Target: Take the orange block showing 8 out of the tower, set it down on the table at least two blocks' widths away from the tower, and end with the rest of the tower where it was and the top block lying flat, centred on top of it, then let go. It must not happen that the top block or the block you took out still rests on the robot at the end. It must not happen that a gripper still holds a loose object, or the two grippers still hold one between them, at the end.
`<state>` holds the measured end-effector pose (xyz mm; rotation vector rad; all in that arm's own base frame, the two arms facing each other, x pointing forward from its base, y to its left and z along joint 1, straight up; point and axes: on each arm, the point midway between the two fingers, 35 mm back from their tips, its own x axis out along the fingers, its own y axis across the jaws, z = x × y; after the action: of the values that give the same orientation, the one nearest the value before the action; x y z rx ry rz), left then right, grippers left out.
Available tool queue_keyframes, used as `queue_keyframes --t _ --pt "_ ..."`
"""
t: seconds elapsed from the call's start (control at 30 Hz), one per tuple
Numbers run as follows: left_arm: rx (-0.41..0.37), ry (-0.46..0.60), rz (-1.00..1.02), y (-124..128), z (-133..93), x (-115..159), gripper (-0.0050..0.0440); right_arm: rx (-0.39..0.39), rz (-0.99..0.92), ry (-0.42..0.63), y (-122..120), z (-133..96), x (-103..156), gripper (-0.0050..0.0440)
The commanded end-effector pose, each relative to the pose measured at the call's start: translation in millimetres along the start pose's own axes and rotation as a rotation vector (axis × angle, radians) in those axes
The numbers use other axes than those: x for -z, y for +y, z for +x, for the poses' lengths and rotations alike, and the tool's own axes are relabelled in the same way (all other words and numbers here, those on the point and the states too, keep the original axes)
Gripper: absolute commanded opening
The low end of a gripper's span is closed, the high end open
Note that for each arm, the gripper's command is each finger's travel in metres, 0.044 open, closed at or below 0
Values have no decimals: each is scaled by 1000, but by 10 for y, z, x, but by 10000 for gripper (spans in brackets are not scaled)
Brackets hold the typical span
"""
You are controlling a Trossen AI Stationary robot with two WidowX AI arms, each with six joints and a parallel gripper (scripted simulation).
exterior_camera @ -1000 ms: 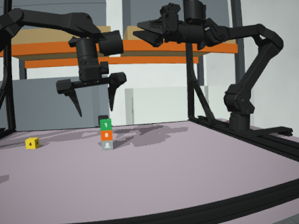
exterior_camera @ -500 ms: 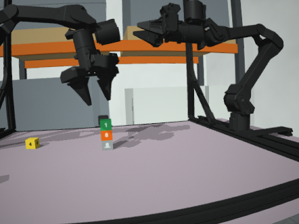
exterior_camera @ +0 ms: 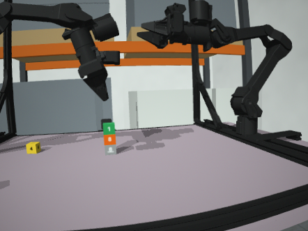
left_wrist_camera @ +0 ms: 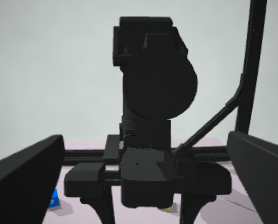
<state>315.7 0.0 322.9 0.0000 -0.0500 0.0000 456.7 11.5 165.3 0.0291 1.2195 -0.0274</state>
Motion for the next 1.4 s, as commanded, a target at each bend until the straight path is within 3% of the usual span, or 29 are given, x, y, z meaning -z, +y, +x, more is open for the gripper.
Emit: queue_keyframes --t 0.0,0.13,0.27,0.37,0.83,1.03,1.1,1.17,1.37 --pt "0 0 0 0 0 0 400 -5 -36 2 8 213 106 400" --pt "0 0 0 0 0 0 400 -5 -36 1 5 586 243 400" --pt "0 0 0 0 0 0 400 -5 -36 0 5 604 251 400" --pt "0 0 0 0 0 0 400 -5 -36 2 5 755 251 400" --pt "0 0 0 0 0 0 400 -5 -36 2 5 755 251 400" --pt "0 0 0 0 0 0 400 -5 -36 2 5 755 251 256" --pt "0 0 0 0 0 0 400 -5 -36 2 5 755 251 256" --pt "0 0 0 0 0 0 400 -5 -36 2 5 755 251 208" --pt "0 0 0 0 0 0 400 -5 -36 2 5 755 251 175"
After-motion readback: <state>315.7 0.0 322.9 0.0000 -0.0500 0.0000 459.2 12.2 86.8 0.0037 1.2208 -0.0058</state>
